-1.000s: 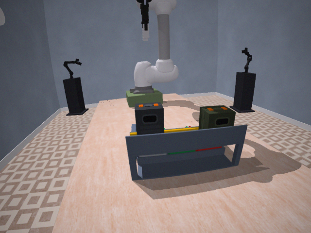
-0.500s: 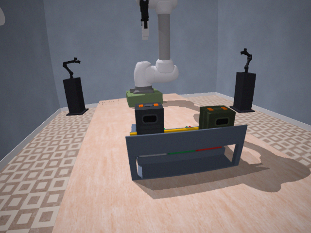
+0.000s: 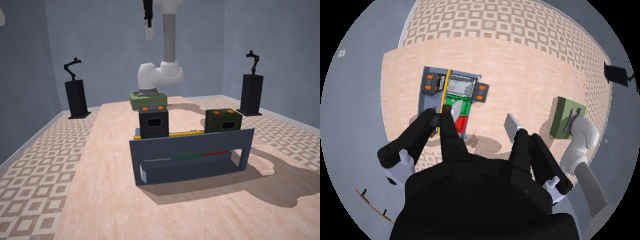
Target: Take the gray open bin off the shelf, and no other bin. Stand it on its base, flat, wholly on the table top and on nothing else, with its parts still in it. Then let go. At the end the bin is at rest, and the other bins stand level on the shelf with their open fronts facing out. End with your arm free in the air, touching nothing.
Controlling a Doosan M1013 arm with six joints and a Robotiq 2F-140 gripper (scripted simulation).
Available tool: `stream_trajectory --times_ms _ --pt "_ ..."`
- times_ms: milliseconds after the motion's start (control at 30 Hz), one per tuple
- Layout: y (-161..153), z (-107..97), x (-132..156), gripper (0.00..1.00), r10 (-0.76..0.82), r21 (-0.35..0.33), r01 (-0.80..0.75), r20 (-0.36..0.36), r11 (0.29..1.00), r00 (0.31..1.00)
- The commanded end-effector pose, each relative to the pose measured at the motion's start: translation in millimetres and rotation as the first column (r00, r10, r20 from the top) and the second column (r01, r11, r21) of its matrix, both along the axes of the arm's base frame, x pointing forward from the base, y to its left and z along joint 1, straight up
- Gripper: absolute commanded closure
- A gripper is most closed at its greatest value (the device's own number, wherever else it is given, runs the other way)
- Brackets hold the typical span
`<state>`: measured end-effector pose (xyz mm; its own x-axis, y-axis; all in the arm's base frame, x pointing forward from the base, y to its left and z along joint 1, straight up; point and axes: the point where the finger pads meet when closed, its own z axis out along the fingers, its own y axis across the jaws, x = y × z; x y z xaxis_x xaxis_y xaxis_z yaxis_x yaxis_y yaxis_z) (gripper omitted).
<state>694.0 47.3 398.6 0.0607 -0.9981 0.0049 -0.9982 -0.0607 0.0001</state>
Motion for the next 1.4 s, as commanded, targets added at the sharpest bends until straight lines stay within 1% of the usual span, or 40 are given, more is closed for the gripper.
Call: stream_trajectory --times_ms 0,367,533,1367 --pt "-1.0 0.3 32.4 0.43 0.000 0.000 0.000 0.001 1.000 1.000" --pt "-1.0 0.3 32.4 0.43 0.000 0.000 0.000 0.001 1.000 1.000" --pt "-0.7 0.3 22.5 0.43 0.000 0.000 0.000 0.001 1.000 1.000" --pt "-0.6 0.4 17.4 0.43 0.000 0.000 0.000 0.001 1.000 1.000"
